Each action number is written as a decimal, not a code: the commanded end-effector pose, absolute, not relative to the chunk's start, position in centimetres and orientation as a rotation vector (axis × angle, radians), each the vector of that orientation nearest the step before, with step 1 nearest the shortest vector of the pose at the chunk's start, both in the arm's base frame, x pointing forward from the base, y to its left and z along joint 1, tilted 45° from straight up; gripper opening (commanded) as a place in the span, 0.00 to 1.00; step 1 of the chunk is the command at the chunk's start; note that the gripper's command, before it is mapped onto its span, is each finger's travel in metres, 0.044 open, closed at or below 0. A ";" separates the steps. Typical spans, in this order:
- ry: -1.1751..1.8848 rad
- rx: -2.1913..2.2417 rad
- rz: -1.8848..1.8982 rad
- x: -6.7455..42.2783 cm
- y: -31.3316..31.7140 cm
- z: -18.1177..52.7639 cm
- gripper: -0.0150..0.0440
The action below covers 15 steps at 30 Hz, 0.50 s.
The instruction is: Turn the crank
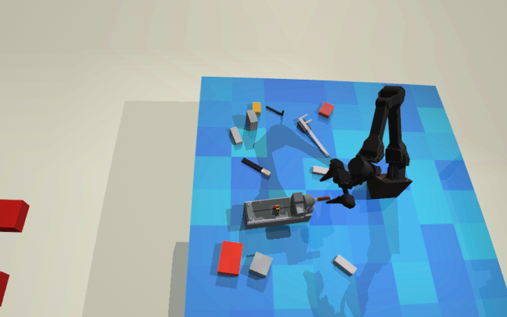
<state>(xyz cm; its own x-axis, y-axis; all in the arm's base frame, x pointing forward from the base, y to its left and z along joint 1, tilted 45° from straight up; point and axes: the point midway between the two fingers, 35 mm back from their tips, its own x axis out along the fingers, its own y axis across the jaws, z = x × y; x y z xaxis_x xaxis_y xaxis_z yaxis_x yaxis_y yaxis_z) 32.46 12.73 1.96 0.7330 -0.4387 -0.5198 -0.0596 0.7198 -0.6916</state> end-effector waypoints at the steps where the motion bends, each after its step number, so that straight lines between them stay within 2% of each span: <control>1: 0.743 -0.761 -0.234 32.3 11.3 0.6 1.00; 15: 0.743 -0.762 -0.234 32.4 9.7 -1.1 1.00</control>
